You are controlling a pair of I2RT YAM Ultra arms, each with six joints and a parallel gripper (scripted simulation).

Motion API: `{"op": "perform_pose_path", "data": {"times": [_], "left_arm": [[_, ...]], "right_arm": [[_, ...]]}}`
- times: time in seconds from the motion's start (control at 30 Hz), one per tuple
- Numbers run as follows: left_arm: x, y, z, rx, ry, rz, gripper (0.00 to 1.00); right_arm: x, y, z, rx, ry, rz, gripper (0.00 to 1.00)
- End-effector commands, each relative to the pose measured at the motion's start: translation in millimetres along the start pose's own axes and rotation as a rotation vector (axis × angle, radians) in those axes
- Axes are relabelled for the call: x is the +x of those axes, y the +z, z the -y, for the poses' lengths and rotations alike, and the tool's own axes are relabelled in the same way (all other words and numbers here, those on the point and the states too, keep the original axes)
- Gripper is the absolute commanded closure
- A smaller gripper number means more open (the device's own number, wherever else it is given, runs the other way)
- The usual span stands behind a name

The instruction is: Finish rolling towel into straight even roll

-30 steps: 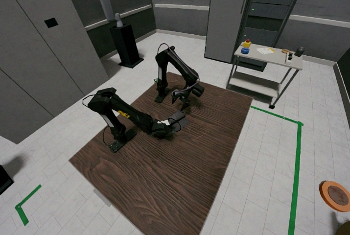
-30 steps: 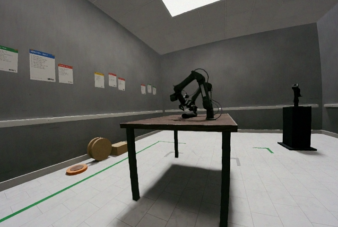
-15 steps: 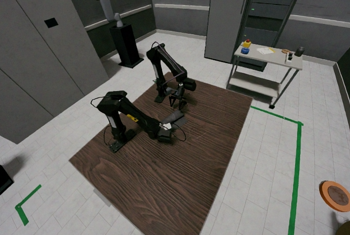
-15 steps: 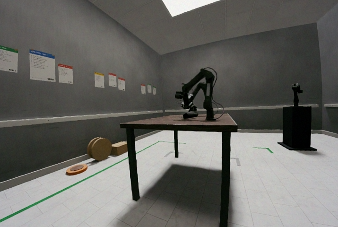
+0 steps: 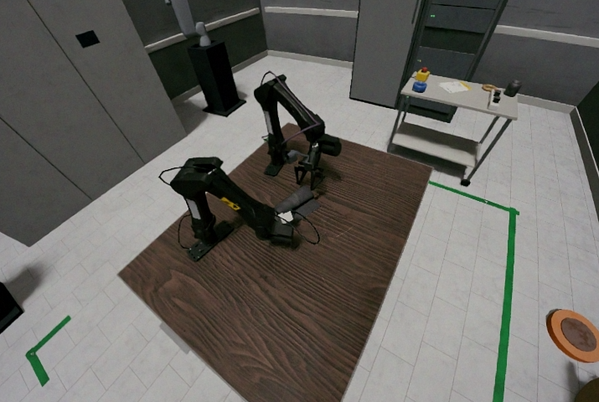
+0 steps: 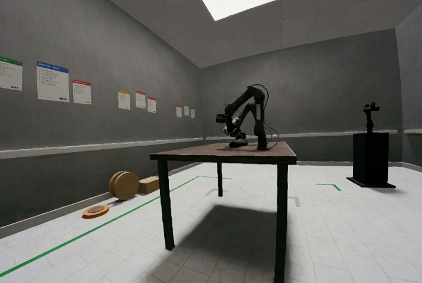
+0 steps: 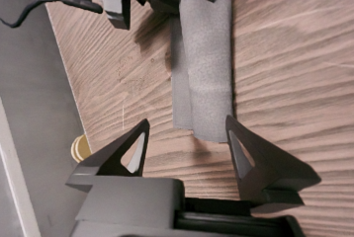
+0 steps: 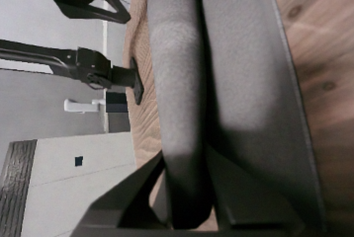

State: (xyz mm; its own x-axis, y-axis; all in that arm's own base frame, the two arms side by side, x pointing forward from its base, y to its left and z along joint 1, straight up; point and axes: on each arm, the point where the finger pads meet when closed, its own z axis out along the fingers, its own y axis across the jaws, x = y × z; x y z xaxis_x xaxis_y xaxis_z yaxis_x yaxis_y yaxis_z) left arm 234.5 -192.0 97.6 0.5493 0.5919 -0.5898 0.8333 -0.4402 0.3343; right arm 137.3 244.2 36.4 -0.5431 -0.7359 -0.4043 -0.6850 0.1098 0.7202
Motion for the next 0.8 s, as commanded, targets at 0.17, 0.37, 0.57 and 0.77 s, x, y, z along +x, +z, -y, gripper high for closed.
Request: {"op": "perform_pose_path", "data": {"times": [0.17,0.37,0.57,0.77], "left_arm": [[14.7,21.1,10.7,-0.003,0.009,0.024,0.02],[27.8,38.2,21.1,-0.007,0.005,0.022,0.02],[37.1,49.9,26.4,-0.009,0.002,0.021,0.02],[38.1,50.8,25.1,-0.009,0.002,0.021,0.23]], "right_arm": [[-14.7,-5.7,1.2,-0.007,-0.039,0.043,0.70],[-14.7,-5.7,1.2,-0.007,-0.039,0.043,0.70],[-14.7,-5.7,1.2,-0.007,-0.039,0.043,0.70],[-14.7,-5.7,1.2,-0.007,-0.039,0.043,0.70]]}}
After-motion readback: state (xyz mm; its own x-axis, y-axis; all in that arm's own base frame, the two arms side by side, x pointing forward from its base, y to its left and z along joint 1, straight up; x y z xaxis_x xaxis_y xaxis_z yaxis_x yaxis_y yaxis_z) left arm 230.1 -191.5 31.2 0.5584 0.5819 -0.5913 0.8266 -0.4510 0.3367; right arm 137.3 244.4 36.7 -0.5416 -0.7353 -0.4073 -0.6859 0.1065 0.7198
